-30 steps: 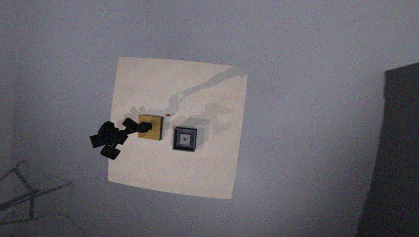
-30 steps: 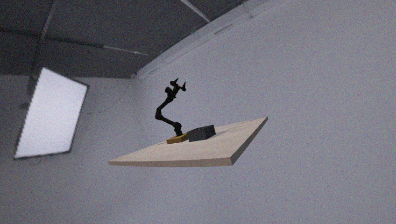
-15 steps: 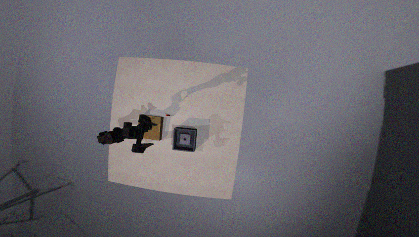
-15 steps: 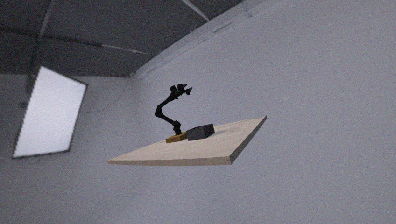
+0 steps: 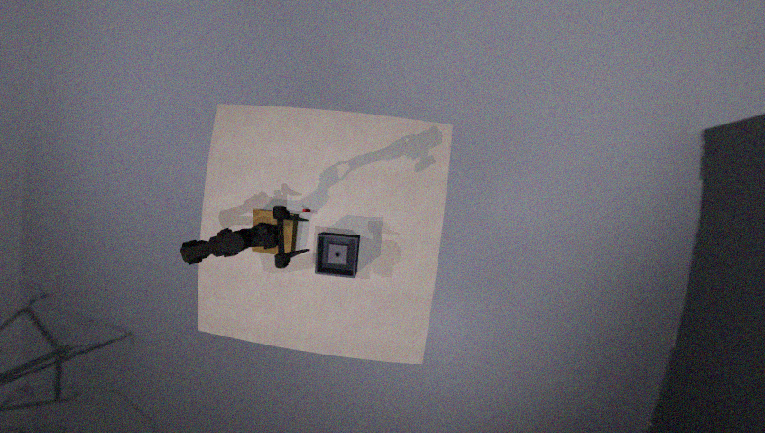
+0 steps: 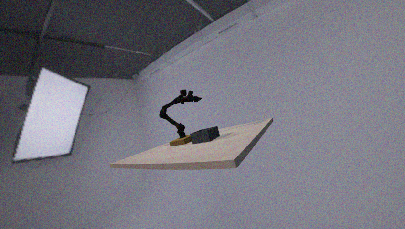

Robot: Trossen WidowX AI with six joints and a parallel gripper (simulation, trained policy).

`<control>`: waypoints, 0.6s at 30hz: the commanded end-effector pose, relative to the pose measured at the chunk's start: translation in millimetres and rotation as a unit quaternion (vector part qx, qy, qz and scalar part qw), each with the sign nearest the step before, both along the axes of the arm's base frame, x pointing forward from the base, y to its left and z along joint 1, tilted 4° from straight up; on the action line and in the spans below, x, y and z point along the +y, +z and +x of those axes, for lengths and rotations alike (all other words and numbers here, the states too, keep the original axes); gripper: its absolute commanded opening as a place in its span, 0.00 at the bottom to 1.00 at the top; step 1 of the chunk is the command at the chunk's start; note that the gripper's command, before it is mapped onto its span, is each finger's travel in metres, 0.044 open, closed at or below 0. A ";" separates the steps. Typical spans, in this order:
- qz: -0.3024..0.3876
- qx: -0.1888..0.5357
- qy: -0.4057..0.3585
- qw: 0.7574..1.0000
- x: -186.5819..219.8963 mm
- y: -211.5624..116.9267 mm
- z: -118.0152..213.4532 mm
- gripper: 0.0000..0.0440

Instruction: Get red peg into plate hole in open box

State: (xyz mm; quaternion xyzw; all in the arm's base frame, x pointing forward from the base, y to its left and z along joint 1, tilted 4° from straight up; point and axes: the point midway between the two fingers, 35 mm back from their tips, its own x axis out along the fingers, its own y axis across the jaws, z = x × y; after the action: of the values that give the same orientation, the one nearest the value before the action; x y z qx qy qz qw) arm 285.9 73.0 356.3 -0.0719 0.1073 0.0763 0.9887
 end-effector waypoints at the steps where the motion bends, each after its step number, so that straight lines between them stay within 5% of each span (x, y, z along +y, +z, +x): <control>1: 0.021 0.049 -0.011 0.999 1.2 -23.0 0.4 1.00; 18: 0.118 0.300 -0.107 0.940 6.8 -126.9 -27.3 1.00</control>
State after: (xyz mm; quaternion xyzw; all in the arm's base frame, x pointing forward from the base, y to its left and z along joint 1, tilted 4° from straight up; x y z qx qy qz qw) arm 264.1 80.0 241.6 0.0704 0.3694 0.0150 0.9265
